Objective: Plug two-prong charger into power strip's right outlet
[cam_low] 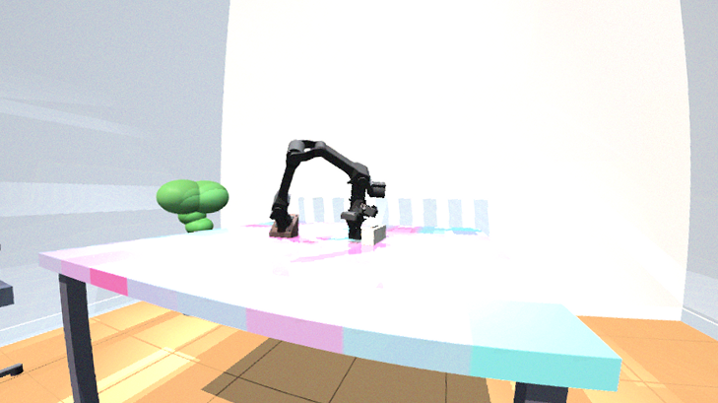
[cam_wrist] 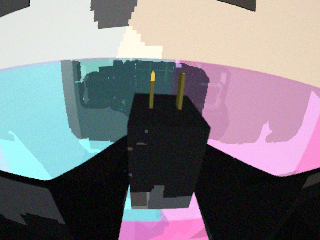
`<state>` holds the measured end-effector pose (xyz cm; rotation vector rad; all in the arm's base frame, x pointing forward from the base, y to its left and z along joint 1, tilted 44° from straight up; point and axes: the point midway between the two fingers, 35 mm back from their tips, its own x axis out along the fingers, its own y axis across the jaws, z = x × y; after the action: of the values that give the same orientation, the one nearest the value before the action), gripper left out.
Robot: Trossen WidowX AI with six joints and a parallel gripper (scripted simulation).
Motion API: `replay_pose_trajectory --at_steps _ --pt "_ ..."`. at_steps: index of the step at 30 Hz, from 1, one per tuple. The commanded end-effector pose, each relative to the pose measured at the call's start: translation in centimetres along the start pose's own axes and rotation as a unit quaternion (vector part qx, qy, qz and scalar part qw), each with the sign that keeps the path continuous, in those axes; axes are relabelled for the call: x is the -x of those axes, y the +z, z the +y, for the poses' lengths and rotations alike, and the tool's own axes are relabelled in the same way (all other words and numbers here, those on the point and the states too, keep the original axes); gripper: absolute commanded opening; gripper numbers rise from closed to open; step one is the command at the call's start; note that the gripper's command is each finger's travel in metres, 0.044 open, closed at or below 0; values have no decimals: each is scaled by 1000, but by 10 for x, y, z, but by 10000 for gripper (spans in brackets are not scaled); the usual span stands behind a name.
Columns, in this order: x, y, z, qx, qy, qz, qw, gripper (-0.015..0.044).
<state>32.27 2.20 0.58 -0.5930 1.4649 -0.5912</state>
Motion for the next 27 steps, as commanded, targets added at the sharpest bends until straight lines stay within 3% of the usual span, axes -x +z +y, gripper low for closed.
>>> replay_pose_trajectory --at_steps 1,27 --pt "1 2 -1 2 -2 -2 1000 0" --pt "1 6 -1 2 -2 -2 1000 0"
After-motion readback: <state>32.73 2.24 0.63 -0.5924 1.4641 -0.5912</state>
